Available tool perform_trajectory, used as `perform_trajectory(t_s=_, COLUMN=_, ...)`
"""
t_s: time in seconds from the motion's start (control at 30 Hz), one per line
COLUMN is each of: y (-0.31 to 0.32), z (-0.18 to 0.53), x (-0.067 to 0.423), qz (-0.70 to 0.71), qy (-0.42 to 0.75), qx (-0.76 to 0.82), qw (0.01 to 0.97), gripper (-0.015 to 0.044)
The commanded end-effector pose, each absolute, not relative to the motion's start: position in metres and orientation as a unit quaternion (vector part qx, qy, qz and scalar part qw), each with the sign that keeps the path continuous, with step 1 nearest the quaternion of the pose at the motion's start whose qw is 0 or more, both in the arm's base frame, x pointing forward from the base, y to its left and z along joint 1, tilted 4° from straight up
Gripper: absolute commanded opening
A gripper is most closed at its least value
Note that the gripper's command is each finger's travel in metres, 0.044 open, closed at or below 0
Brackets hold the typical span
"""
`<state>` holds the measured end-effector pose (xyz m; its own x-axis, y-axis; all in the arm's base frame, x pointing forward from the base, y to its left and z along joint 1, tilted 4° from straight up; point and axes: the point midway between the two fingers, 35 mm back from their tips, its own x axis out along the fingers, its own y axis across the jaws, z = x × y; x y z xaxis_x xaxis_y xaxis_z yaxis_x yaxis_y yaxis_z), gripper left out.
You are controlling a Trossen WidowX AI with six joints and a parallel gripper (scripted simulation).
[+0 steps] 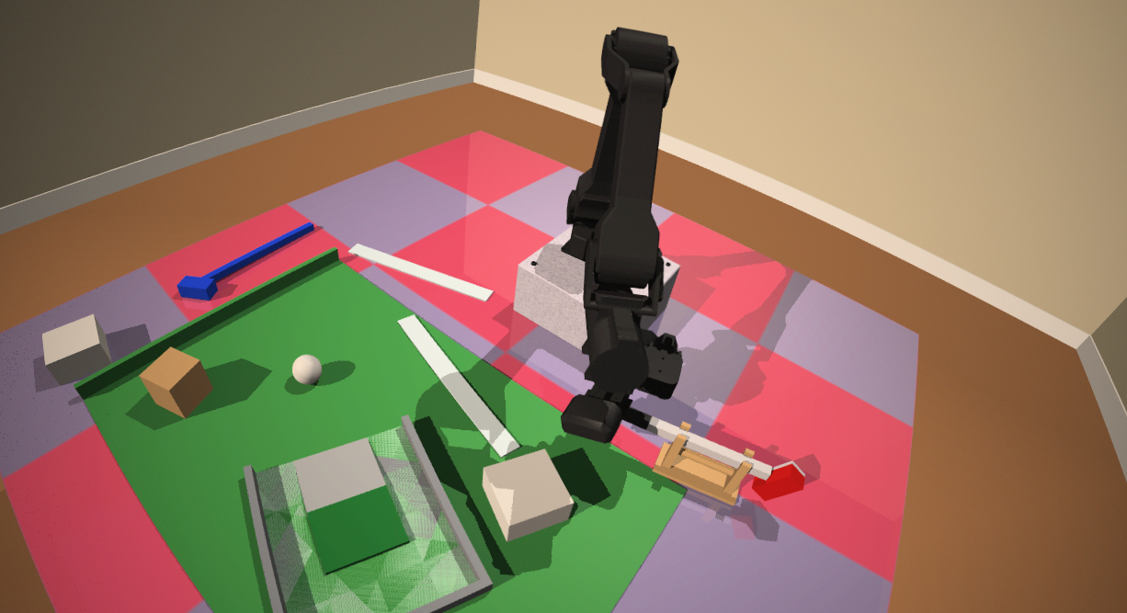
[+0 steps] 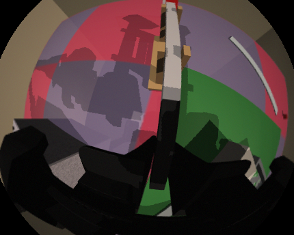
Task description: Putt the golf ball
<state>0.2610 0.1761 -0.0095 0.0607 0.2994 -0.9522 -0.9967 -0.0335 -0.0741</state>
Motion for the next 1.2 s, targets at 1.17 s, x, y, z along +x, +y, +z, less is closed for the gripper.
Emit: perform_trajectory(t_s=1.17, y=0.109, z=0.09, x=0.286, qz=0.455, qy=0.501, qx=-0.366, qw=0.639, gripper=0.0)
